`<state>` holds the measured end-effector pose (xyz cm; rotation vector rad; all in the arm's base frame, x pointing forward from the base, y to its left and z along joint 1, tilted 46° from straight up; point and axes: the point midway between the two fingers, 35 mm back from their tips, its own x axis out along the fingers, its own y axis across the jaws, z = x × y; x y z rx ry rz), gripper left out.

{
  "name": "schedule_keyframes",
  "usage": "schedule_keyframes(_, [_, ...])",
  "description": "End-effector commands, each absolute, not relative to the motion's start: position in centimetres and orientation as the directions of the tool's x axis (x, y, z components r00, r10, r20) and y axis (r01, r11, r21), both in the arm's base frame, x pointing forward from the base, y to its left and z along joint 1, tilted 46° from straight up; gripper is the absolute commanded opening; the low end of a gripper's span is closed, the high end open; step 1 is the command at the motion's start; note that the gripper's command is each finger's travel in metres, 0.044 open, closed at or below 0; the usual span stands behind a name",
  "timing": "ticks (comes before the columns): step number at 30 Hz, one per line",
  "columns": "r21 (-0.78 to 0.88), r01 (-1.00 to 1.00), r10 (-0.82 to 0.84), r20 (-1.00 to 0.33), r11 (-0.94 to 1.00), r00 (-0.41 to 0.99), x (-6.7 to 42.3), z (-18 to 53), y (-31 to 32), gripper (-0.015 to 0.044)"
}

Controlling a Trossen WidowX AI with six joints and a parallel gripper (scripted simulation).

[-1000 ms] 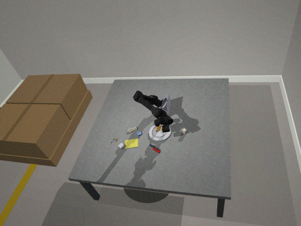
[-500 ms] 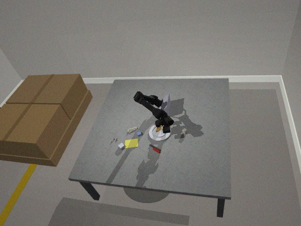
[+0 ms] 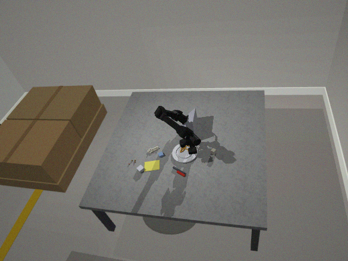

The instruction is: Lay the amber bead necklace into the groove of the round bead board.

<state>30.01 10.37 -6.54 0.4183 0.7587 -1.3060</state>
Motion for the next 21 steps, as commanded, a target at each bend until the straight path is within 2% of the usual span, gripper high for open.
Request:
schedule_keyframes(1, [-0.135, 0.962, -0.705, -0.706, 0.237, 0.074, 30.01, -6.53, 10.39, 0.0289])
schedule_keyframes(7, [-0.138, 0.961, -0.707, -0.703, 0.239, 0.075, 29.91, -5.72, 11.08, 0.0440])
schedule_keyframes(21, [-0.139, 0.961, -0.708, -0.702, 0.239, 0.075, 29.84, -5.53, 11.20, 0.0440])
